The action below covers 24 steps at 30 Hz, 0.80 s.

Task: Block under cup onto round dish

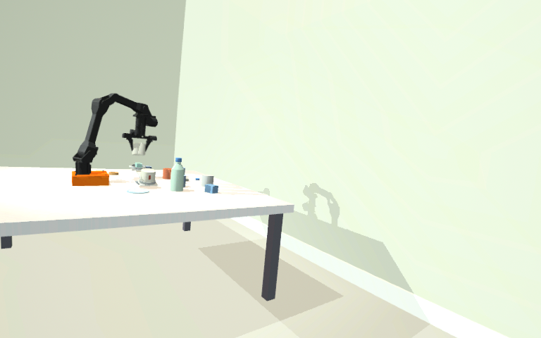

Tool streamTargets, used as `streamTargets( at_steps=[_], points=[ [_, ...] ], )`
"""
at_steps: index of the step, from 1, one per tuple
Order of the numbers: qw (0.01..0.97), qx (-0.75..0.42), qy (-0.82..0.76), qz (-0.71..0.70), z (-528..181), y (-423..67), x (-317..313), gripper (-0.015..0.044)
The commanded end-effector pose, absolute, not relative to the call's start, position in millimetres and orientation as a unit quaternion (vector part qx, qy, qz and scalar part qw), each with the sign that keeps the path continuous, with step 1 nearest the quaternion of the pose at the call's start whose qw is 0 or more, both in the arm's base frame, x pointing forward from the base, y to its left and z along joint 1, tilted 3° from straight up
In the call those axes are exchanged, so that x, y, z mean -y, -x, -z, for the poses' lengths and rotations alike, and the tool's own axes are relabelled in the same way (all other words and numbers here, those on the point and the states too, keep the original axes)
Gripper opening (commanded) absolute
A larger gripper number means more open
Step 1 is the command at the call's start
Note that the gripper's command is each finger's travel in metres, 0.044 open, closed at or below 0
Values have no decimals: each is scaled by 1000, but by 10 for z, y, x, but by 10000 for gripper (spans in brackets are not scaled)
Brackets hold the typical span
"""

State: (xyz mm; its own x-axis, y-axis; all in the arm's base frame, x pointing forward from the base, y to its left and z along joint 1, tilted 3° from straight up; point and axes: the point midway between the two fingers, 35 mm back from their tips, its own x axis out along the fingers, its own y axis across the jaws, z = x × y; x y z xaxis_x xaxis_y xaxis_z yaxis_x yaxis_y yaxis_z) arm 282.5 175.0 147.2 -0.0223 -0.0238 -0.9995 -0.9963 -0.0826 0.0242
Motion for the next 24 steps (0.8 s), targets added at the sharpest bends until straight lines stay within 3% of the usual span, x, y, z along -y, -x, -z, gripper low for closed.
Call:
streamTargets(
  at_steps=[1,24],
  points=[
    [469,-489,520,-520,-1433,-2801,-1810,0],
    [472,-484,518,-524,-682,-2122,-2572,0]
  ],
)
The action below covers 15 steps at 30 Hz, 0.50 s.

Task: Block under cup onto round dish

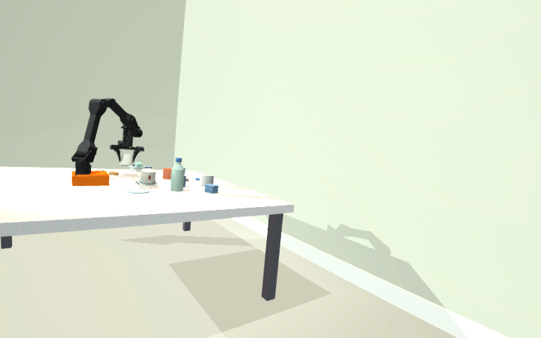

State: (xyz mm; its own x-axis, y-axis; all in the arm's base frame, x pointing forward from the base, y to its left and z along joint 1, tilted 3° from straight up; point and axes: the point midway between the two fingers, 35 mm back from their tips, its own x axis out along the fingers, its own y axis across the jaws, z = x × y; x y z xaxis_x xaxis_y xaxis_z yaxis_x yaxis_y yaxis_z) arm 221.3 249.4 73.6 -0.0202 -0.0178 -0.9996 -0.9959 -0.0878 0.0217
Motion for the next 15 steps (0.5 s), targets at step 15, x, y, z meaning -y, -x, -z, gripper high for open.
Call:
streamTargets(
  at_steps=[15],
  points=[
    [472,-484,518,-524,-212,-1984,-2651,0]
  ],
)
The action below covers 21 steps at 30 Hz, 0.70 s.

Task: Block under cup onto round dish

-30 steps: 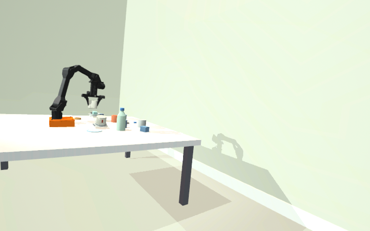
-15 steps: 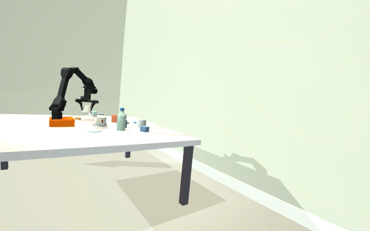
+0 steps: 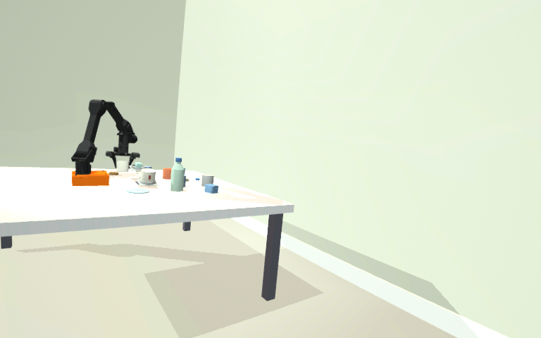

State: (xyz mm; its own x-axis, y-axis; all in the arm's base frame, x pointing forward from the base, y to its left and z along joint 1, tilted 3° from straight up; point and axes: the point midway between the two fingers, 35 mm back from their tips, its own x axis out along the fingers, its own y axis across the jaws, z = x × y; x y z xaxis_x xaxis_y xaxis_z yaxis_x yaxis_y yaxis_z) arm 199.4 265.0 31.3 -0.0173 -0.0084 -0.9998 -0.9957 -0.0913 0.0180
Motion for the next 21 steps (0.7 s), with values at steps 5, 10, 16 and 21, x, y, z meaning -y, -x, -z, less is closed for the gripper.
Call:
streamTargets(
  at_steps=[5,10,16,21],
  points=[
    [472,-484,518,-524,-162,-1982,-2649,0],
    [472,-484,518,-524,-91,-1981,-2649,0],
    [472,-484,518,-524,9,-1979,-2648,0],
    [468,-485,520,-525,-27,-1976,-2636,131]
  ],
)
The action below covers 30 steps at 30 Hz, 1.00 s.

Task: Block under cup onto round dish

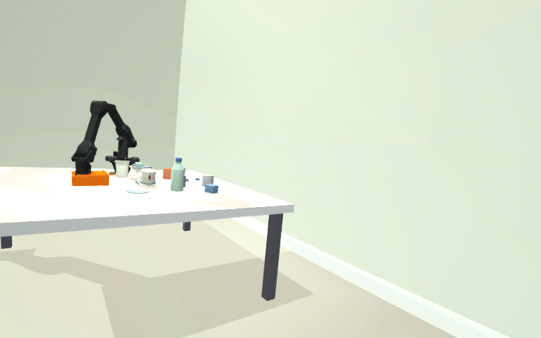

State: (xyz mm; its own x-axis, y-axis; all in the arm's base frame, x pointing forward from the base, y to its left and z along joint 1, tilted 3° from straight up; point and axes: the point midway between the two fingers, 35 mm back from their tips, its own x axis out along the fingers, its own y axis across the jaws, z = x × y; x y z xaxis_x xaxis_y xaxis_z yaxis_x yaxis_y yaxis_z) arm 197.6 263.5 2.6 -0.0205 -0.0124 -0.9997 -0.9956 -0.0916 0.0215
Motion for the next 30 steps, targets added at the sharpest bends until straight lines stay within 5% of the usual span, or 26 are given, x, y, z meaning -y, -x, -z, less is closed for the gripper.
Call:
streamTargets(
  at_steps=[1,12,20,27,30],
  points=[
    [468,-485,520,-525,-27,-1976,-2636,158],
    [469,-485,520,-525,-115,-1983,-2644,440],
    [472,-484,518,-524,-571,-1990,-2652,440],
    [522,-475,499,-504,-751,-2235,-2546,260],
    [539,-492,481,-487,-763,-2255,-2529,260]
  ],
)
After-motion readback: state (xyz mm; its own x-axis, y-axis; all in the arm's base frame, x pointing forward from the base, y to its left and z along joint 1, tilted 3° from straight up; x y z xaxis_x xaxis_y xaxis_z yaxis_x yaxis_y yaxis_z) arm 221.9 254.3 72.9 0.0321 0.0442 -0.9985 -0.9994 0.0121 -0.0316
